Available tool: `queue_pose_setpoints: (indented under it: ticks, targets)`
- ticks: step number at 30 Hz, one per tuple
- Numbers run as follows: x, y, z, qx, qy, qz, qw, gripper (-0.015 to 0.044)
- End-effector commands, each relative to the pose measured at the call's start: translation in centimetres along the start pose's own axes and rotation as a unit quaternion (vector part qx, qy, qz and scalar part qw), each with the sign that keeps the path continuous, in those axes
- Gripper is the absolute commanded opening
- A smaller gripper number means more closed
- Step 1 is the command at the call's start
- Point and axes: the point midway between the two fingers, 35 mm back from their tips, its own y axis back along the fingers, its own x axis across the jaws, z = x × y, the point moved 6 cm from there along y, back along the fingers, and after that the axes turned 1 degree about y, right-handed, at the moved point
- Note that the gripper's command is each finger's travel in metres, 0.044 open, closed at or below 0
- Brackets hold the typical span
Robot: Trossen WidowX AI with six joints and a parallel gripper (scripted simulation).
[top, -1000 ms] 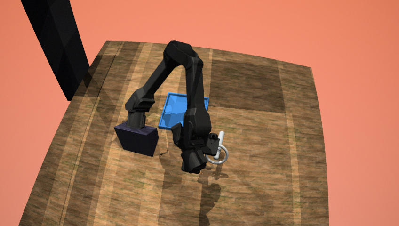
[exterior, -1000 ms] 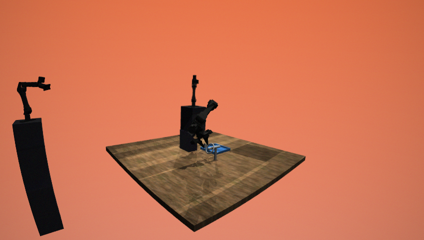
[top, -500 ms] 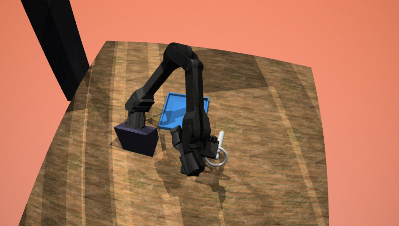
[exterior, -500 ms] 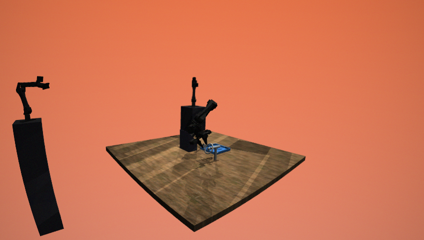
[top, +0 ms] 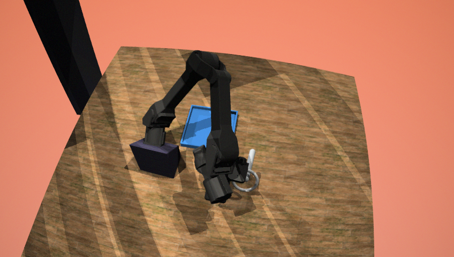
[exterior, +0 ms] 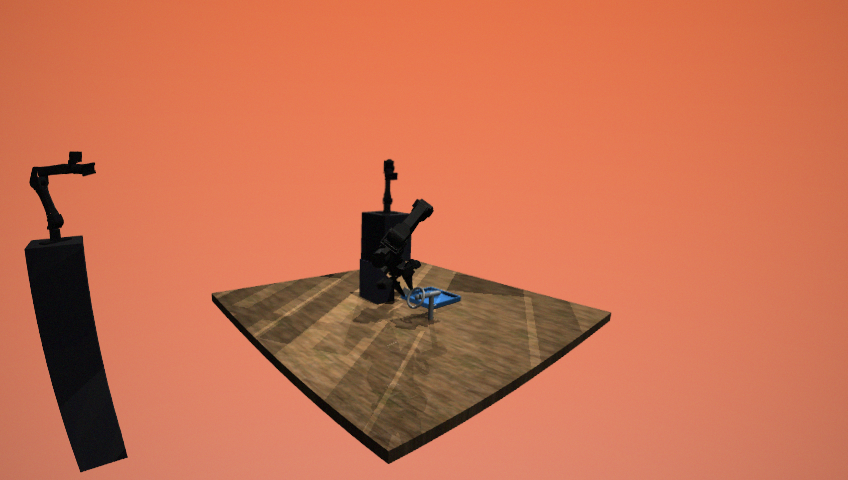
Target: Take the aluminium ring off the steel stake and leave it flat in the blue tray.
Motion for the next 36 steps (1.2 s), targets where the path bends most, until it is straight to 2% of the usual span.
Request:
queue_pose_setpoints:
  ticks: [1,36]
  targets:
    - [-0.3,0.1,0.1,0.000,0.001,0.000,1.000,0.0000]
    - [-2.2,0.9,0.2,0.000,0.002,-0.001,1.000,0.0000]
